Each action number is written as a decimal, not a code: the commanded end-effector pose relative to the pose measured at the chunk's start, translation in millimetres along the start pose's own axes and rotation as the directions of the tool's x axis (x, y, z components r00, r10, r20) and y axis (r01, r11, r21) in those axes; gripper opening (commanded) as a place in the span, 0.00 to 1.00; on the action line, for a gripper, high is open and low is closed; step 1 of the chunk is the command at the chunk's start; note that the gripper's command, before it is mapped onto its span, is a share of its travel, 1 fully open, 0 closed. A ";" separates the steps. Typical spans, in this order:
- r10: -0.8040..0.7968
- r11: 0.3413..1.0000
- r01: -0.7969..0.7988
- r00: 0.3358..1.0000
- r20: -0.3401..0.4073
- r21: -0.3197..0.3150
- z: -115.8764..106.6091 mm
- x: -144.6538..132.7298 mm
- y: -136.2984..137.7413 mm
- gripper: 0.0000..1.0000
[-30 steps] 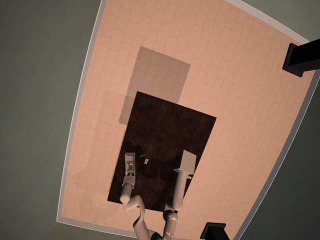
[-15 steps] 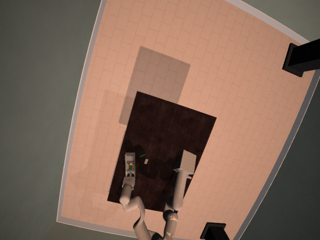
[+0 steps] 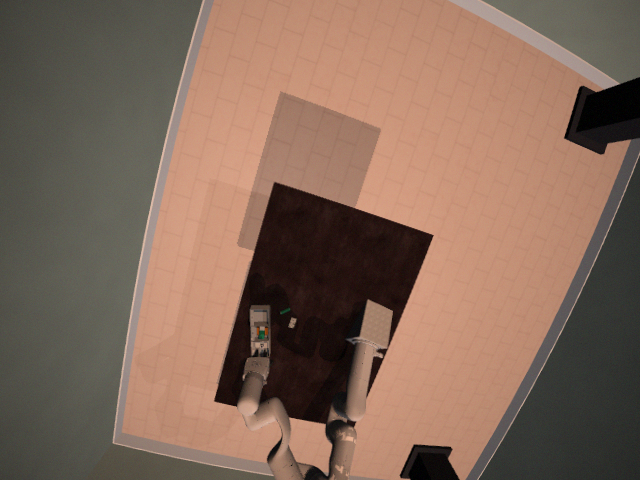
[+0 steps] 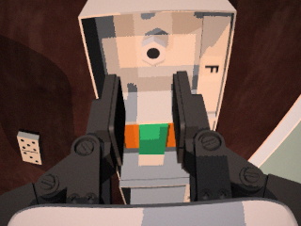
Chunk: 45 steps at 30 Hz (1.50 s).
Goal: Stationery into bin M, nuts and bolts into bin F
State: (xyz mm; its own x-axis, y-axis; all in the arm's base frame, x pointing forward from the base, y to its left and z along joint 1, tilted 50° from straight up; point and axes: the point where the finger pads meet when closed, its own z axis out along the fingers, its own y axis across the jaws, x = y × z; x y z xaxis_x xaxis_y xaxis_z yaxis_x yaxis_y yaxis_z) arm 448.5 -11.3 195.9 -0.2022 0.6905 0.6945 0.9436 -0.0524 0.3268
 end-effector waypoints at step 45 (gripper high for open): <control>-0.001 1.000 0.001 1.000 0.001 -0.001 -145.4 -0.2 0.3 1.00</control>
State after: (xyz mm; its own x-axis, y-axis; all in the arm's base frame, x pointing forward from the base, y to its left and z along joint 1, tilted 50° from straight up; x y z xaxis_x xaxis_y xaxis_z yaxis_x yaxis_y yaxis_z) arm 413.1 -107.8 281.4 -0.2022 0.6907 0.6943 0.9436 -0.0524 0.3269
